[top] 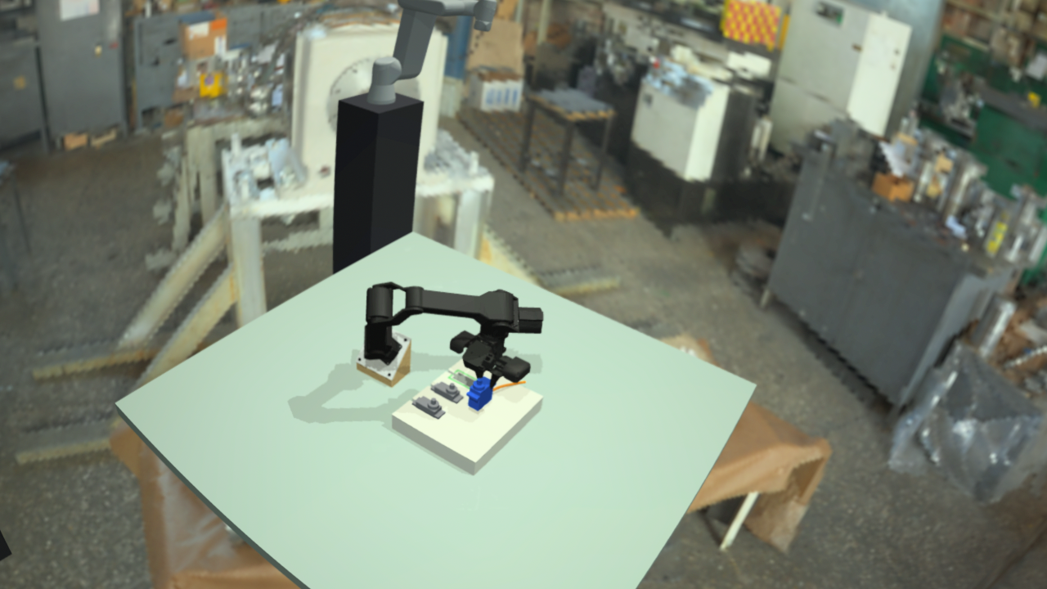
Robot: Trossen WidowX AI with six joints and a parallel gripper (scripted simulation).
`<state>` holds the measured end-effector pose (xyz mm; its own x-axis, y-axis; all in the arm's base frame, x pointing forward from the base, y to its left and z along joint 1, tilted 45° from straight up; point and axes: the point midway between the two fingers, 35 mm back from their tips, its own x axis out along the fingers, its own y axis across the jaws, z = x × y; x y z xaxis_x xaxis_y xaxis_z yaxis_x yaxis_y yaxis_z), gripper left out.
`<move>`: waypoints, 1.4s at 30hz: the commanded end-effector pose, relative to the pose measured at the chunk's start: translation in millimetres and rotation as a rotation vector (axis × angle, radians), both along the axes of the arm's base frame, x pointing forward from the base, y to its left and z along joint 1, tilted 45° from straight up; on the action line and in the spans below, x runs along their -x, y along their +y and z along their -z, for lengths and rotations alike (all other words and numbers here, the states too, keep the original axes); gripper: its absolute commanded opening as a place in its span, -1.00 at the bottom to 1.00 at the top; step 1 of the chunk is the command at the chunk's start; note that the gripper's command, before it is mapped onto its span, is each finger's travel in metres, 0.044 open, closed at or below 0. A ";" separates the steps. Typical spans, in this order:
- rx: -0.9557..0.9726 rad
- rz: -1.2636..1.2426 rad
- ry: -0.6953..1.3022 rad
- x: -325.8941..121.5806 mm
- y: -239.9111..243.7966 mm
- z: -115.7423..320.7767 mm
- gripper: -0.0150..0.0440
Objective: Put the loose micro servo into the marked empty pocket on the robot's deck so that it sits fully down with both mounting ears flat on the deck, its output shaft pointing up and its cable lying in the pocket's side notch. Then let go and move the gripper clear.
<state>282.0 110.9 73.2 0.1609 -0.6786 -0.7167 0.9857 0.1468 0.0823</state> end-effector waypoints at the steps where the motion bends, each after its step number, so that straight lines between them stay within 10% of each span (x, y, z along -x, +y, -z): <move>1: -0.004 -0.004 -0.001 2.5 10.6 8.6 -0.49; 42: 0.148 -0.686 0.640 6.0 43.9 40.1 -0.49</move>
<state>276.5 153.6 33.6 0.1641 -0.6745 -0.7198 0.6022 0.6464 -0.4685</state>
